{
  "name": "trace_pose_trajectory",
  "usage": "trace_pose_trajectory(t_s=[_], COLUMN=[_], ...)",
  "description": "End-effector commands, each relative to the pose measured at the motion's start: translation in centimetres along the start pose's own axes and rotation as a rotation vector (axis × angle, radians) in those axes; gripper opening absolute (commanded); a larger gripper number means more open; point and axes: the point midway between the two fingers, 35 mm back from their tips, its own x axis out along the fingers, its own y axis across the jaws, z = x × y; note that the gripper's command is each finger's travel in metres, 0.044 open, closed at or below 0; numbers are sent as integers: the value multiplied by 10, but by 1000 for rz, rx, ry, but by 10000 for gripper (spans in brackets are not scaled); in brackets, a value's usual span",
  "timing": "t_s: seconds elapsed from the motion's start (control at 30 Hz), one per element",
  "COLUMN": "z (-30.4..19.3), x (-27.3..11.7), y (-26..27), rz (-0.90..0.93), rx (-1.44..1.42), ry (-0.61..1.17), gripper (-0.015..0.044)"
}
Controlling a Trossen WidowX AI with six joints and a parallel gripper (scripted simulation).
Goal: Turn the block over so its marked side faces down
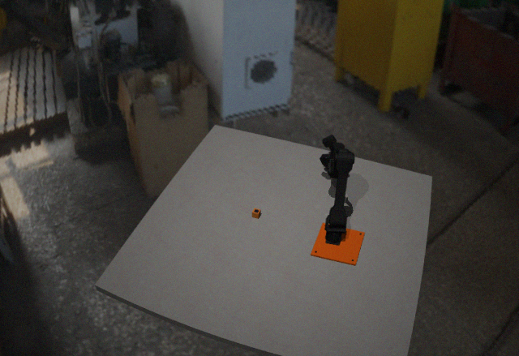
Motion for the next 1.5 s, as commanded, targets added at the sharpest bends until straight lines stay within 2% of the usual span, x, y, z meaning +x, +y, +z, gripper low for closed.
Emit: trace_pose_trajectory(t_s=[0.0, 0.17, 0.3, 0.5, 0.73, 1.1, 1.47], z=[3, 76, 140, 218, 281, 322, 298], x=[1, 4, -9, -51, -122, -257, -391], y=[-1, -32, -60, -96, -127, -156, -169], rz=[2, 75, 185, 395, 690, 1177, 1520], rx=[9, 218, 384, 564, 697, 758, 674], ry=[-8, -221, -395, -584, -701, -650, -356], gripper=[426, 440, 440, 440, 440, 440, 440])
